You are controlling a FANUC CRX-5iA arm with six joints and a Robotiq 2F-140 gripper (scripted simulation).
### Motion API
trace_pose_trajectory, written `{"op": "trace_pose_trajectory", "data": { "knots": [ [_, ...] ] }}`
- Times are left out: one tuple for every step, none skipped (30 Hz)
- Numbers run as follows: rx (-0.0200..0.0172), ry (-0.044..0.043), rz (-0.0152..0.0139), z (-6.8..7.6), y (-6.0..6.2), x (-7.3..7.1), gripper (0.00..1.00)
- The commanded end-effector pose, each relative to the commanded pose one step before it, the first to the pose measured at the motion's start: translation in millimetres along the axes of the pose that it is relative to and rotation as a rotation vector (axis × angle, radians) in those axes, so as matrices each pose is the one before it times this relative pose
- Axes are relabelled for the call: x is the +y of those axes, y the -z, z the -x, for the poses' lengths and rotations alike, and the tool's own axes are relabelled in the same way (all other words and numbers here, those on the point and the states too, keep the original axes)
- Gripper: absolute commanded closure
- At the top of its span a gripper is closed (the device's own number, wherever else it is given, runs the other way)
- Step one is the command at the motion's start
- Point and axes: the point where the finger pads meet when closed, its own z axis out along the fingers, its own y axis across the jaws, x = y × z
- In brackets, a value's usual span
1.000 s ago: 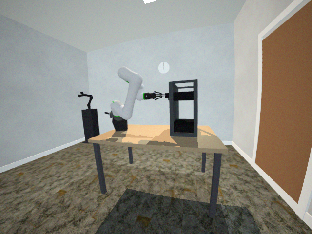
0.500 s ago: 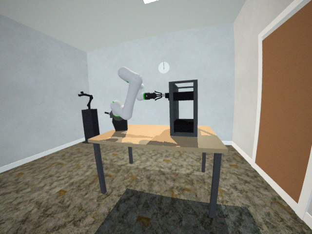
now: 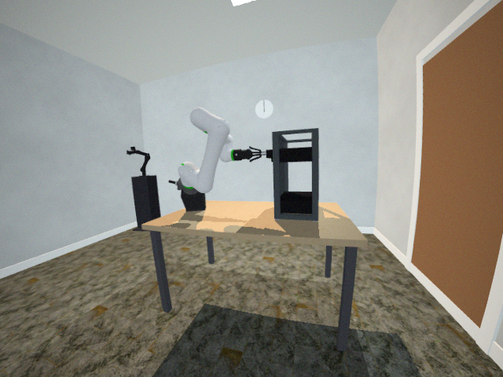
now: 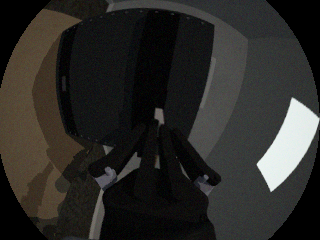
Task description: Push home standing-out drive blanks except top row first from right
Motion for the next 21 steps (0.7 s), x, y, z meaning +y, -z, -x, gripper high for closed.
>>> {"op": "trace_pose_trajectory", "data": {
  "knots": [
    [0.00001,-0.00034,0.00019,-0.07,0.02,0.23,1.00],
    [0.00000,0.00000,0.00000,0.00,0.00,0.00,1.00],
    [0.00000,0.00000,0.00000,0.00,0.00,0.00,1.00],
    [0.00000,0.00000,0.00000,0.00,0.00,0.00,1.00],
    [0.00000,0.00000,0.00000,0.00,0.00,0.00,1.00],
    [0.00000,0.00000,0.00000,0.01,-0.02,-0.01,1.00],
    [0.00000,0.00000,0.00000,0.06,-0.11,-0.07,1.00],
    [0.00000,0.00000,0.00000,0.12,-0.22,-0.14,1.00],
    [0.00000,0.00000,0.00000,0.17,-0.31,-0.19,1.00],
    [0.00000,0.00000,0.00000,0.19,-0.34,-0.21,1.00],
    [0.00000,0.00000,0.00000,0.17,-0.31,-0.19,1.00],
    [0.00000,0.00000,0.00000,0.12,-0.22,-0.14,1.00],
    [0.00000,0.00000,0.00000,0.06,-0.11,-0.07,1.00],
    [0.00000,0.00000,0.00000,0.01,-0.02,-0.01,1.00],
    [0.00000,0.00000,0.00000,0.00,0.00,0.00,1.00],
    [0.00000,0.00000,0.00000,0.00,0.00,0.00,1.00],
    [0.00000,0.00000,0.00000,0.00,0.00,0.00,1.00],
    [0.00000,0.00000,0.00000,0.00,0.00,0.00,1.00],
    [0.00000,0.00000,0.00000,0.00,0.00,0.00,1.00],
    [0.00000,0.00000,0.00000,0.00,0.00,0.00,1.00],
    [0.00000,0.00000,0.00000,0.00,0.00,0.00,1.00]
  ]
}}
